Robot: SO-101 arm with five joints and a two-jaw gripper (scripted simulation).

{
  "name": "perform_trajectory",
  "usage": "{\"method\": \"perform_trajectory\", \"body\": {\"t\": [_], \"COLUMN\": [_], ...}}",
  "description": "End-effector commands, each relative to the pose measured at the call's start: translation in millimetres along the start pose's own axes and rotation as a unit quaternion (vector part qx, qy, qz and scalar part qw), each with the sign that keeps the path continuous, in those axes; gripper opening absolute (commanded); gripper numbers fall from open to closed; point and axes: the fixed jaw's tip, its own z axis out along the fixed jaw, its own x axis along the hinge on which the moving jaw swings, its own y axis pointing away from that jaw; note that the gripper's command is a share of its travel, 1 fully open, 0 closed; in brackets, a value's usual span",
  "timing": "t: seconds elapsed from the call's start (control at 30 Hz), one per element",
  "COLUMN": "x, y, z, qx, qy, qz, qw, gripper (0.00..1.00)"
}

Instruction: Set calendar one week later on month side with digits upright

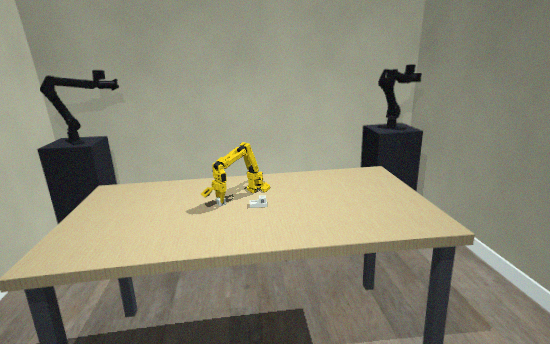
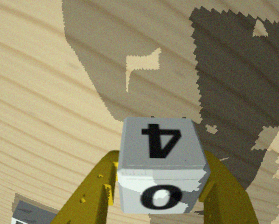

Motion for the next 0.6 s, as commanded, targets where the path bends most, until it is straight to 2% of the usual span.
{"method": "perform_trajectory", "body": {"t": [0.0,0.37,0.57], "x": [-4.3,-4.3,-4.3], "y": [-1.5,-1.9,-1.9], "z": [-5.6,-5.6,-5.6], "qx": [-0.003,-0.003,-0.003], "qy": [-0.018,-0.018,-0.018], "qz": [-0.001,0.000,0.000], "qw": [1.000,1.000,1.000], "gripper": [0.16,0.16,0.07]}}
